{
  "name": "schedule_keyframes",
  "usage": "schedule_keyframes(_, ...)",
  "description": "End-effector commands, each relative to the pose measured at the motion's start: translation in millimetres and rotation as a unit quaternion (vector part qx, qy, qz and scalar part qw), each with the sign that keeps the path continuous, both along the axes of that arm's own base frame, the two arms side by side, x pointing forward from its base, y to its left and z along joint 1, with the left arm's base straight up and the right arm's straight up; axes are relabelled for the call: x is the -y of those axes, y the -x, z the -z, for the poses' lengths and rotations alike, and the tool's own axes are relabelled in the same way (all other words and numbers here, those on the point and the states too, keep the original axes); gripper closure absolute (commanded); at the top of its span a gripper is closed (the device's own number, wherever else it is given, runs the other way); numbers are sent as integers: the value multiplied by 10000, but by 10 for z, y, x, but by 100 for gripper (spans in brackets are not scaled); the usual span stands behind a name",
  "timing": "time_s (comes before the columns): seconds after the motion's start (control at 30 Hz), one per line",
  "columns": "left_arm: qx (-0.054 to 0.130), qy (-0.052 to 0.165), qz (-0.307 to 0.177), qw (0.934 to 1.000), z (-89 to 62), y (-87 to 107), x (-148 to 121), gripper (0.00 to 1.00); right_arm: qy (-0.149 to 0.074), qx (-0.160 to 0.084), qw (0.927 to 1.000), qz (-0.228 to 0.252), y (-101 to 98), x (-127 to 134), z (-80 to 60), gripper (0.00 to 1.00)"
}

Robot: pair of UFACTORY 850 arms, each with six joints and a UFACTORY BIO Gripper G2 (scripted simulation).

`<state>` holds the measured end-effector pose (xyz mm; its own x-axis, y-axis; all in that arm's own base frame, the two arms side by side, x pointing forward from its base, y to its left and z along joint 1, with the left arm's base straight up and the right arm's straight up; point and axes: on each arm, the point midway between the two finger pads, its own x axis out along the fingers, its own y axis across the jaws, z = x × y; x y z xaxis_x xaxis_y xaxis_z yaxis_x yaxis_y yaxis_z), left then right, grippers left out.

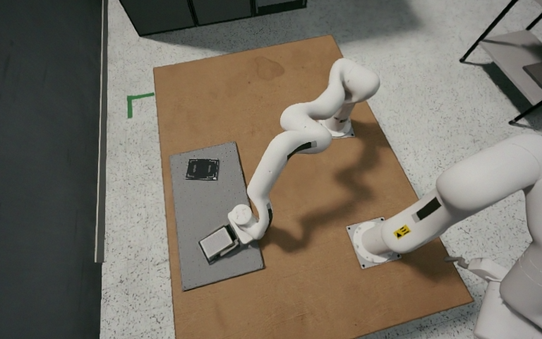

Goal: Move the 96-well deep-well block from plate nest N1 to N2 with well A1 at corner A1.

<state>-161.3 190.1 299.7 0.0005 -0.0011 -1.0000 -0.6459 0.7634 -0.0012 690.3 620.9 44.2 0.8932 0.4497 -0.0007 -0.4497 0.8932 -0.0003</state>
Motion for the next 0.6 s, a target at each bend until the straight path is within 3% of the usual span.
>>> schedule_keyframes(0.0, -3, -6, 0, 10000, -4, 1, -5, 0, -12, 12, 10000, 0, -8, -8, -118, 63)
schedule_keyframes(0.57, -3, -6, 0, 10000, -4, 1, -5, 0, -12, 12, 10000, 0, -8, -8, -518, 63)
